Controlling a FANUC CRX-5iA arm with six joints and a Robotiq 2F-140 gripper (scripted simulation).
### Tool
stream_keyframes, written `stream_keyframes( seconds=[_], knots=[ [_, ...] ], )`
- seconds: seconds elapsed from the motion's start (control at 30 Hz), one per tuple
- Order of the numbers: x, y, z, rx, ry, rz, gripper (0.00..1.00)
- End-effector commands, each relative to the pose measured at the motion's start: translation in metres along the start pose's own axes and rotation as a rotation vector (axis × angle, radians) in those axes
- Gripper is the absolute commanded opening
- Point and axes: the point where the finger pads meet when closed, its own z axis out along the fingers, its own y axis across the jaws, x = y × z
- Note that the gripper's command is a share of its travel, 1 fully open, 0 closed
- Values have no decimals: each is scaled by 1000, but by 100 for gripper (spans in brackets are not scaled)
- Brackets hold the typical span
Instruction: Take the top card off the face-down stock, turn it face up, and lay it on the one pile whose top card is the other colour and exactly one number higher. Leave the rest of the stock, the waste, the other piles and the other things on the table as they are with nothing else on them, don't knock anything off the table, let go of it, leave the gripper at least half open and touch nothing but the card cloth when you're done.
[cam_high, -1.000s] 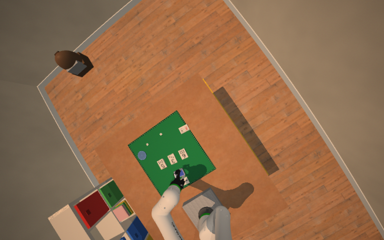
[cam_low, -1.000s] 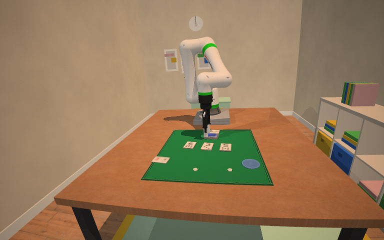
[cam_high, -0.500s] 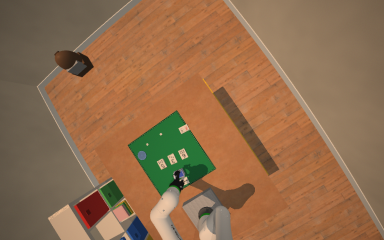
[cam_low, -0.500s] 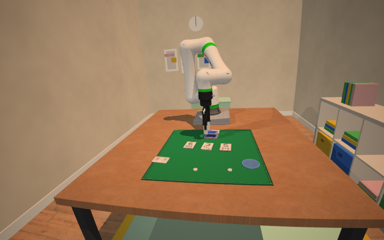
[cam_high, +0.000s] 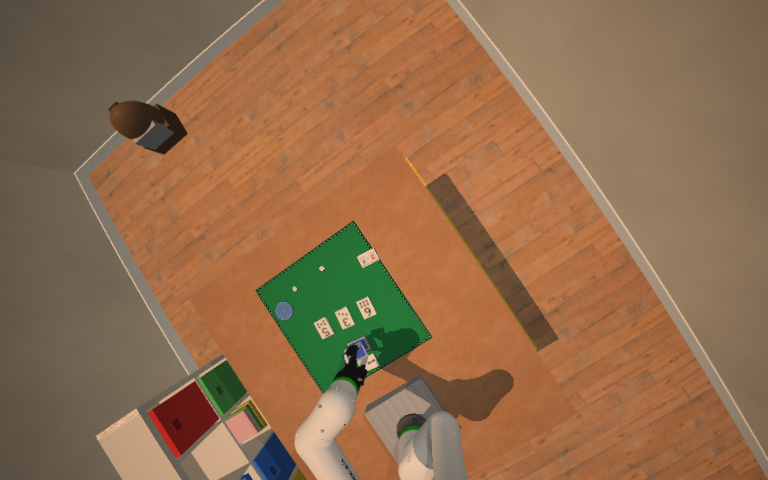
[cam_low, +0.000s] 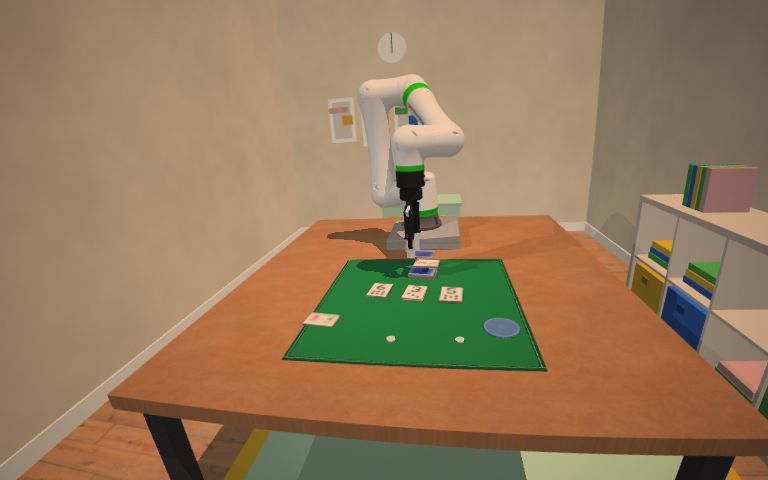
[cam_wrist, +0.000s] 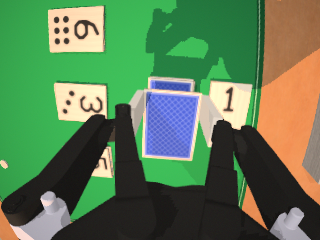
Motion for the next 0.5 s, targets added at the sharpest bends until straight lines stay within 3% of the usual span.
stream_keyframes(
  seconds=[0.0,0.47],
  knots=[
    [0,0,-7,0,0,0,41],
    [0,0,-33,0,0,0,41]
  ],
)
